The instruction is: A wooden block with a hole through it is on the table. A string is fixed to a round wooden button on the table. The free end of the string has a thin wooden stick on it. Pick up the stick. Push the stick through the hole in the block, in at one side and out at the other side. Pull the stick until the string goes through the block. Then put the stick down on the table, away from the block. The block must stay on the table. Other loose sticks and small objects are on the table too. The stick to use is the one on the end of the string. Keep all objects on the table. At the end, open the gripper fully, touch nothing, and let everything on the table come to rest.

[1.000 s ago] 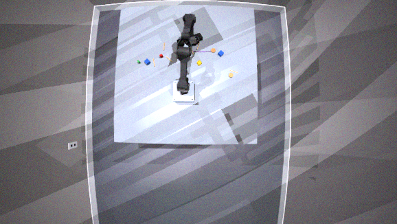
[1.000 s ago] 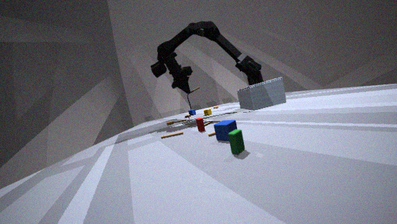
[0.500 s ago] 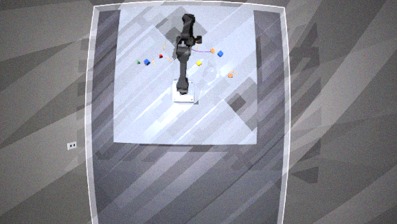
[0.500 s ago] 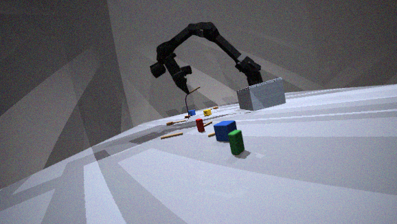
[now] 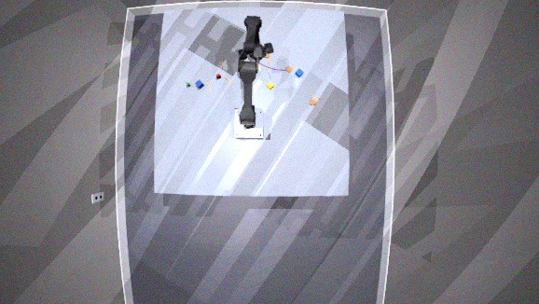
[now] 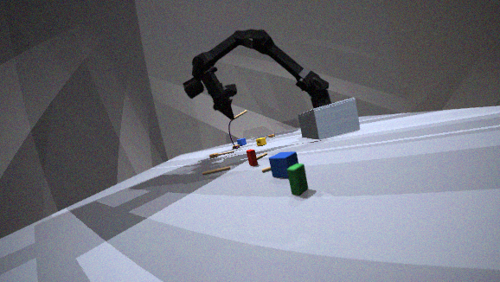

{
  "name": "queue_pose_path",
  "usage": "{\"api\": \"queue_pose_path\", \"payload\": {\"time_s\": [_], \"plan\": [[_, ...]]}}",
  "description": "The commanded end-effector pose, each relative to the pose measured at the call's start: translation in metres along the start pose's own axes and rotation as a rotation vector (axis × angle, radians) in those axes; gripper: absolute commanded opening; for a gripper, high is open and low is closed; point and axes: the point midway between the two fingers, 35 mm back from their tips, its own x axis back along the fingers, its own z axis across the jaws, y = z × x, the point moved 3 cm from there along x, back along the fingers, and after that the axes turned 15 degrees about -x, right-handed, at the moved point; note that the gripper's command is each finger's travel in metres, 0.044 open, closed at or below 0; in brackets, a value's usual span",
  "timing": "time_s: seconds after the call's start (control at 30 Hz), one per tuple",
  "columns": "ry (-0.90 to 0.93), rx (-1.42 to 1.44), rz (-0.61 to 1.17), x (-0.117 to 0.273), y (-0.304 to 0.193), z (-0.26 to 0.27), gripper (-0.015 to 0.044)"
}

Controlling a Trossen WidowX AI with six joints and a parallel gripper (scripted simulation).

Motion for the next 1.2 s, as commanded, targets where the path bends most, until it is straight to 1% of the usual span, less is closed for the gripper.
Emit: {"api": "queue_pose_path", "payload": {"time_s": [0.0,0.23,0.7,1.17], "plan": [[0.030,0.088,0.010,0.004,-0.007,-0.002,0.0000],[0.036,0.107,0.012,0.005,-0.008,-0.002,0.0000],[0.132,0.415,0.039,0.012,-0.030,-0.006,0.0000],[0.121,0.398,0.034,0.009,-0.028,-0.006,0.0000]]}}
